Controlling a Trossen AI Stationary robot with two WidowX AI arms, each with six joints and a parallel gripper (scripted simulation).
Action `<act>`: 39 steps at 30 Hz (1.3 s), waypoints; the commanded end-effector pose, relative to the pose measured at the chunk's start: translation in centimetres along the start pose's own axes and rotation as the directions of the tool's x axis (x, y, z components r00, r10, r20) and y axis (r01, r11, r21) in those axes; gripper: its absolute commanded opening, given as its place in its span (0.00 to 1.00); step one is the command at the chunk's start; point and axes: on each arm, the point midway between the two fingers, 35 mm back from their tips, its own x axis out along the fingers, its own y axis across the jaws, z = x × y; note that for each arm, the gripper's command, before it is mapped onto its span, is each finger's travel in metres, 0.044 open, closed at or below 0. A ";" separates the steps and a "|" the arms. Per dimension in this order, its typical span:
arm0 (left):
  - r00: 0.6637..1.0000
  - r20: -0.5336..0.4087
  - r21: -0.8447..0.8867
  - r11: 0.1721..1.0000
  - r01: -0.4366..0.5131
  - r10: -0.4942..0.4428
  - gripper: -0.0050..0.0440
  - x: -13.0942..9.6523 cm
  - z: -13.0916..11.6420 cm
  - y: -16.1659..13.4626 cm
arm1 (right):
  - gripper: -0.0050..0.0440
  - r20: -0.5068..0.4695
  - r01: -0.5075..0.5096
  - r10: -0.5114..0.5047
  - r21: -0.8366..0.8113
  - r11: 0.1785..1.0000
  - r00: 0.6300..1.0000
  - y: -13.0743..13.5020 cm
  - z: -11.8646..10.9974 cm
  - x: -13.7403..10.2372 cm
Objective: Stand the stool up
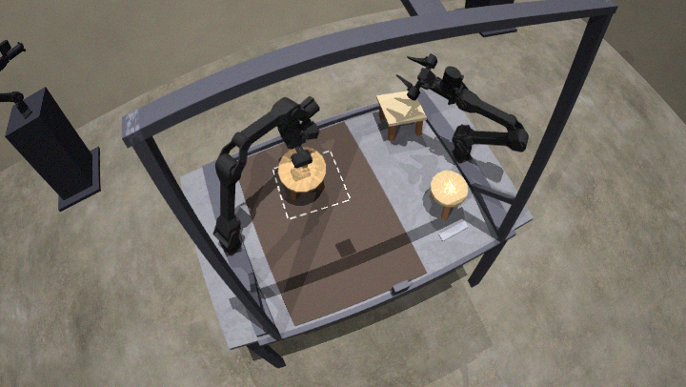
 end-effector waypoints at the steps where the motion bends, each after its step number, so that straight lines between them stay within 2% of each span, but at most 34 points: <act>1: 1.000 0.027 0.007 1.000 -0.010 0.010 0.81 -0.7 0.2 0.2 | 0.92 0.015 0.008 -0.008 0.002 1.000 1.000 -0.4 0.6 -0.1; 16: 0.999 0.035 0.007 1.000 -0.015 0.015 0.81 -0.3 0.4 1.9 | 0.92 0.015 0.008 -0.008 0.002 1.000 1.000 -0.4 0.6 -0.1; 17: 0.999 0.035 0.007 1.000 -0.015 0.015 0.78 -0.3 0.4 2.0 | 0.92 0.015 0.008 -0.008 0.002 1.000 1.000 -0.4 0.6 -0.1; 22: 0.999 0.034 0.007 1.000 -0.015 0.015 0.78 -0.2 0.4 2.4 | 0.92 0.015 0.008 -0.008 0.002 1.000 1.000 -0.4 0.6 -0.1; 23: 0.999 0.034 0.007 1.000 -0.015 0.015 0.73 -0.2 0.4 2.5 | 0.92 0.015 0.008 -0.008 0.002 1.000 1.000 -0.4 0.6 -0.1; 27: 0.999 0.034 0.007 1.000 -0.015 0.015 0.73 -0.2 0.4 2.9 | 0.92 0.015 0.008 -0.008 0.002 1.000 1.000 -0.4 0.6 -0.1; 28: 0.999 0.033 0.007 1.000 -0.015 0.015 0.67 -0.1 0.4 3.0 | 0.92 0.015 0.008 -0.008 0.002 1.000 1.000 -0.4 0.6 -0.1; 39: 0.999 0.043 0.006 1.000 -0.021 0.021 0.67 -0.5 0.4 3.3 | 0.92 0.015 0.008 -0.008 0.002 1.000 1.000 -0.4 0.6 -0.1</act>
